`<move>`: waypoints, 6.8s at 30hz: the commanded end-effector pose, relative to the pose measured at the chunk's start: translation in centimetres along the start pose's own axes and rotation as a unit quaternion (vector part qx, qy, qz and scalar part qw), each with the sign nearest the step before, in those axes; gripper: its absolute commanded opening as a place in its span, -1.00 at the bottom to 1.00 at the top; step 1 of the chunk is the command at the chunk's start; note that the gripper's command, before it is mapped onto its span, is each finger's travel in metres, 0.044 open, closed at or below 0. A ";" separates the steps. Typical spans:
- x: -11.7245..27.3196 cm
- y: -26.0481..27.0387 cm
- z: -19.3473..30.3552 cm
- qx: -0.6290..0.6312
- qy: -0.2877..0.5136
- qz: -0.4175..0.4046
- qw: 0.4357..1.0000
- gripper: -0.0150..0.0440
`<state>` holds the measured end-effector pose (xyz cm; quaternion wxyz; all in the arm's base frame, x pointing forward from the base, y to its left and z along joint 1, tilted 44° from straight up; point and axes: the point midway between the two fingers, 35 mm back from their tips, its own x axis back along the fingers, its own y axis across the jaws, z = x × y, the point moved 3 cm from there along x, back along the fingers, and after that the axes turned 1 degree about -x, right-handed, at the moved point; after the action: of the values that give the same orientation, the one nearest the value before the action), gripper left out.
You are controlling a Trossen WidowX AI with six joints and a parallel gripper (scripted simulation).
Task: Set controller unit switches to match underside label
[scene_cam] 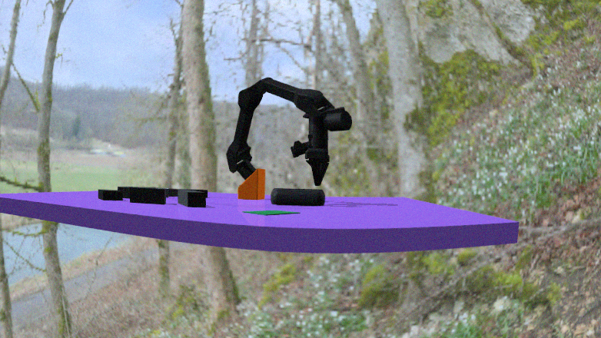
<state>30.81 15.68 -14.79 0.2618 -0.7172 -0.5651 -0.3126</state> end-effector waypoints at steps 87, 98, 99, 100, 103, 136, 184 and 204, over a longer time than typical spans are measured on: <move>-0.8 -0.2 -1.3 0.003 -0.005 0.000 1.000 0.65; -0.3 -0.3 -1.7 0.003 -0.005 0.000 1.000 0.65; -0.3 -0.4 -1.7 0.003 -0.005 0.000 1.000 0.65; -0.2 -0.4 -1.8 0.003 -0.005 0.000 1.000 0.65; 0.0 -0.4 -1.9 0.003 -0.005 0.000 1.000 0.65; 2.2 -0.4 -3.4 0.004 -0.005 0.000 1.000 0.65; 4.8 -0.3 -6.2 0.004 -0.006 0.001 1.000 0.65; 5.6 -0.3 -7.6 0.004 -0.006 0.001 1.000 0.65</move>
<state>30.43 14.15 -6.04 0.2628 -0.7188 -0.5635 -0.3111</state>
